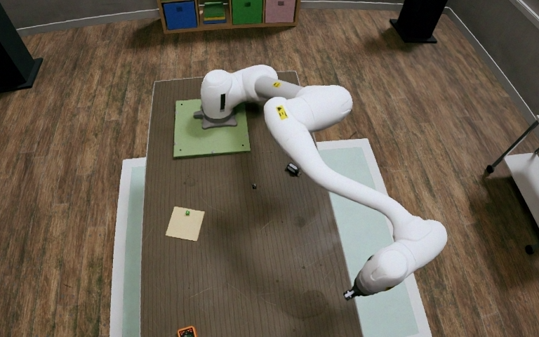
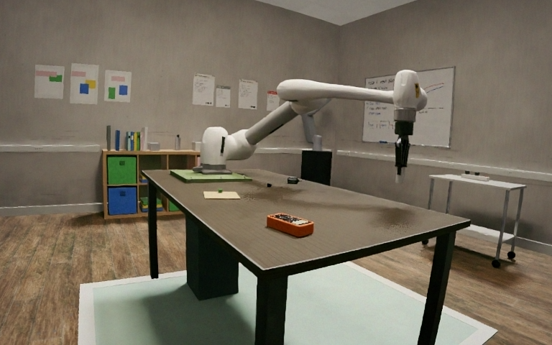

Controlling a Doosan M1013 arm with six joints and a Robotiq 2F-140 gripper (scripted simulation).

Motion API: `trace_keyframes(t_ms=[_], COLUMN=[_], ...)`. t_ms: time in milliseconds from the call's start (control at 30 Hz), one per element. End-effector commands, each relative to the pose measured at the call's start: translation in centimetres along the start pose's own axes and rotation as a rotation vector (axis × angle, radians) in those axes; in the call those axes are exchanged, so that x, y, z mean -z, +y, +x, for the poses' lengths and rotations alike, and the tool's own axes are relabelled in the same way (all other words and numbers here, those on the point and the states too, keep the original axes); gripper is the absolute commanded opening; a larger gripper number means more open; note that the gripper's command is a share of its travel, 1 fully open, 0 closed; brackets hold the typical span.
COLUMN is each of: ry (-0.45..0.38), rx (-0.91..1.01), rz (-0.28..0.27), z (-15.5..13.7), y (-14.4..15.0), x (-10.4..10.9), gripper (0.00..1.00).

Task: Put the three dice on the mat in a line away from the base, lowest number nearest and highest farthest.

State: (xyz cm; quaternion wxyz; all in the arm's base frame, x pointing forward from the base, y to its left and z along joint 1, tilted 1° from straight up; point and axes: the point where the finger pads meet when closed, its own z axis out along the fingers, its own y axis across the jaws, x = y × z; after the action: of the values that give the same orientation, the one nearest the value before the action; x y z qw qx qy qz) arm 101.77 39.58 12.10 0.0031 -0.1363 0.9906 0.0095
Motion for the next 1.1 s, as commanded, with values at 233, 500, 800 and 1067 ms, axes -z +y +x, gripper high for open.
trace_keyframes(t_ms=[233, 500, 800, 1067], ry=[-0.001, -0.001, -0.001, -0.001], rx=[0.000, -0.021, -0.125, -0.189], rz=[0.000, 0.000, 0.000, 0.000], z=[0.0, 0.7, 5.8, 11.0], y=[0.0, -2.8, -15.2, -23.2], x=[0.7, 1.2, 2.8, 3.6], gripper=[0.16, 0.16, 0.16, 0.16])
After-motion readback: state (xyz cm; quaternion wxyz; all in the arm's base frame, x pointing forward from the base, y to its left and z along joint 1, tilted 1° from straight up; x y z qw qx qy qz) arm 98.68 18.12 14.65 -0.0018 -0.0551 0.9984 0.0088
